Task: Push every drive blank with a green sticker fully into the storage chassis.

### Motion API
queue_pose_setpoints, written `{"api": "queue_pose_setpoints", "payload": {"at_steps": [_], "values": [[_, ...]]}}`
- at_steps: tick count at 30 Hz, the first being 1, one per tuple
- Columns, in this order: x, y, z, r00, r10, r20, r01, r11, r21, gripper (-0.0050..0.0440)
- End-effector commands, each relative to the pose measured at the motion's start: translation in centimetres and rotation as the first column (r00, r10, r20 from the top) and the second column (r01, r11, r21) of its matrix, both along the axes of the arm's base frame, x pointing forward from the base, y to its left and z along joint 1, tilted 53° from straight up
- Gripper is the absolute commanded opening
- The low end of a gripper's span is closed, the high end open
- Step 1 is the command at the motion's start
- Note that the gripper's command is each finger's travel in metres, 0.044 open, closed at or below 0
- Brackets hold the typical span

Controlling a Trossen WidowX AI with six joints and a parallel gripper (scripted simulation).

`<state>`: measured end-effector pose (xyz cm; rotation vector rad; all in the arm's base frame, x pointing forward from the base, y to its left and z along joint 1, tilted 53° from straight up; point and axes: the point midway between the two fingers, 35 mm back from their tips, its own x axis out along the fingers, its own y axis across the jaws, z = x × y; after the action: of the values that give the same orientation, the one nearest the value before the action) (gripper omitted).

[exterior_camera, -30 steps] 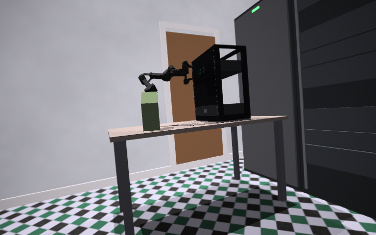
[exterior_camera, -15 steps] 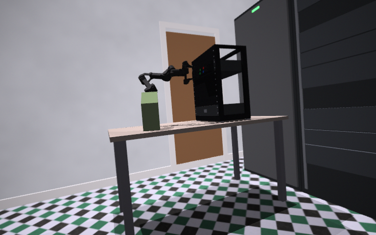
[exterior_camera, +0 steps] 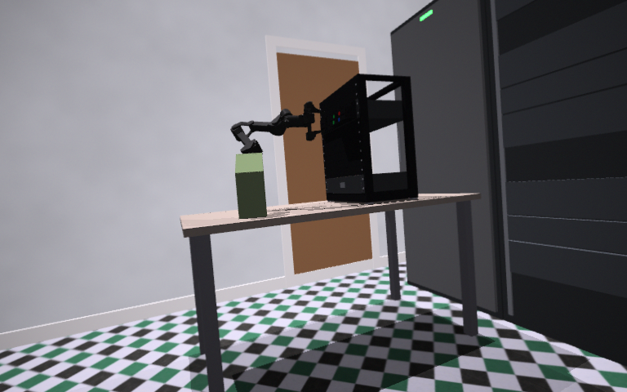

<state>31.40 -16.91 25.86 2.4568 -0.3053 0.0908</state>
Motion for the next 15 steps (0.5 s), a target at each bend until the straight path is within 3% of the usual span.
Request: {"api": "queue_pose_setpoints", "payload": {"at_steps": [1,15], "values": [[0.0,-0.1,0.4,1.000,-0.004,0.008,0.005,1.000,-0.008,0.0440],[0.0,-2.1,-2.0,1.000,-0.004,0.008,0.005,1.000,-0.008,0.0440]]}}
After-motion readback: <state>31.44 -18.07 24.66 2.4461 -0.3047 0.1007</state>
